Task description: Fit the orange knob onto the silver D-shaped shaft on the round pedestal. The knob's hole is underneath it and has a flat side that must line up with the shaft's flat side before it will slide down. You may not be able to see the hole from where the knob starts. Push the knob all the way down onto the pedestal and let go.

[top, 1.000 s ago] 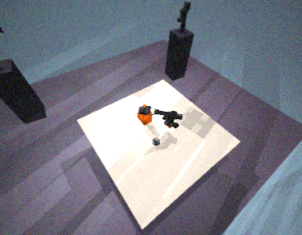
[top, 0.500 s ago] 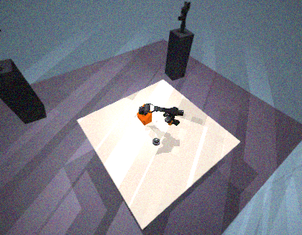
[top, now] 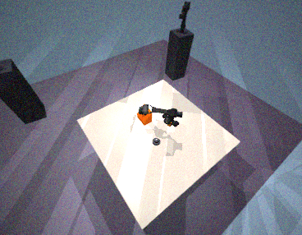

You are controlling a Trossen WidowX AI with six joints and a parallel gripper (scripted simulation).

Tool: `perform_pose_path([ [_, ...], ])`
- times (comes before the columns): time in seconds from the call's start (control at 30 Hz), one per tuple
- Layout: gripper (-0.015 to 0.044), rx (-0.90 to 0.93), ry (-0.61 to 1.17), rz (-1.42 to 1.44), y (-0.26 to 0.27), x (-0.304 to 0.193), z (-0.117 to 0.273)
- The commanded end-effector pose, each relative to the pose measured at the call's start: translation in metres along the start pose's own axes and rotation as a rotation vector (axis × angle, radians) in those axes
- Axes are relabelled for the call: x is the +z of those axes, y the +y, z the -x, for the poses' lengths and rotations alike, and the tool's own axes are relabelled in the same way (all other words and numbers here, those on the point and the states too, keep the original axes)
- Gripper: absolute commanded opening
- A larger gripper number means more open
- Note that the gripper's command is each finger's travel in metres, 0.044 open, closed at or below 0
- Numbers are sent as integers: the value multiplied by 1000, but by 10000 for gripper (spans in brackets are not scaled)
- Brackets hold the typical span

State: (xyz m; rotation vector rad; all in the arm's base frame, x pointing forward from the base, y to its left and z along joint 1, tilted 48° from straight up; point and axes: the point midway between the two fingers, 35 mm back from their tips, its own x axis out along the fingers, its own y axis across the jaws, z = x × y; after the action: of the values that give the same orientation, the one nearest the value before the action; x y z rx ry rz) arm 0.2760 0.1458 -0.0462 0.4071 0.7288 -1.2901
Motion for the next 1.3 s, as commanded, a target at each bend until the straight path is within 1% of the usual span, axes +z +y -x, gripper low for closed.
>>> perform_pose_path([
  [0.0,0,17,7,1,5,14,2],
  [0.57,0,23,17,4,14,66,-9],
  [1.27,0,23,8,6,12,128,-26],
])
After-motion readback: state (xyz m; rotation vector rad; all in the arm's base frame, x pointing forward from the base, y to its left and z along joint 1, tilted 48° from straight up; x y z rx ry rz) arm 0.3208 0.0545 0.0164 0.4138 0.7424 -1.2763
